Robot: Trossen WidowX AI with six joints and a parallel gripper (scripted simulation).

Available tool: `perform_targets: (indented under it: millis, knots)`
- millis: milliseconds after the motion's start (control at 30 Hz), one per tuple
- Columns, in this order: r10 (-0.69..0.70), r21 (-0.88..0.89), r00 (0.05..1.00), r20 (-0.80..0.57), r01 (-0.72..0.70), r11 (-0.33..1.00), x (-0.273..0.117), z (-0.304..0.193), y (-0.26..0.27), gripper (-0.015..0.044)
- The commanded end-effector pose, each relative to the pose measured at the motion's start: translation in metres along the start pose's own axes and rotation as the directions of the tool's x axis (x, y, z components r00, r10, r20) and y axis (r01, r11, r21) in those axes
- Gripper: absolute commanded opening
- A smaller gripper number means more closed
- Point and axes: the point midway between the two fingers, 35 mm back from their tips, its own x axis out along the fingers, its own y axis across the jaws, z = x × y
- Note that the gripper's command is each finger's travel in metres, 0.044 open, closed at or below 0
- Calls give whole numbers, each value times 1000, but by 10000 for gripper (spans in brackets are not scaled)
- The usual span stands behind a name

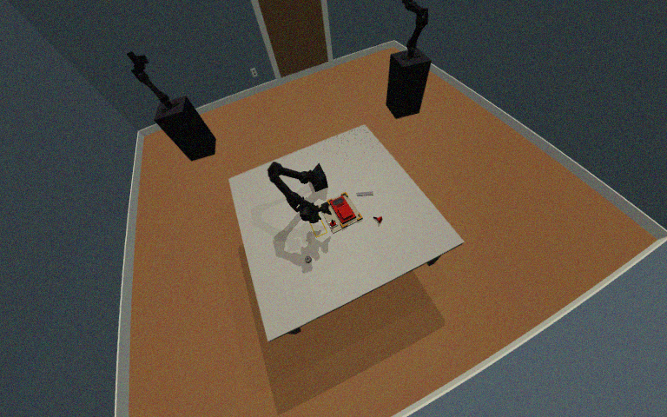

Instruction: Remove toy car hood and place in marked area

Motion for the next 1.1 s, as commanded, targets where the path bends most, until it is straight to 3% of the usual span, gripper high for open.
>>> perform_targets:
  millis: [0,333,567,1067]
  knots:
    - [-71,-36,995,-68,68,997,11,-6,19,440]
    - [-352,-301,926,-136,300,905,44,-32,84,440]
    - [-561,-439,827,-44,488,754,64,-58,128,440]
    - [-577,-445,816,-32,505,739,70,-60,127,440]
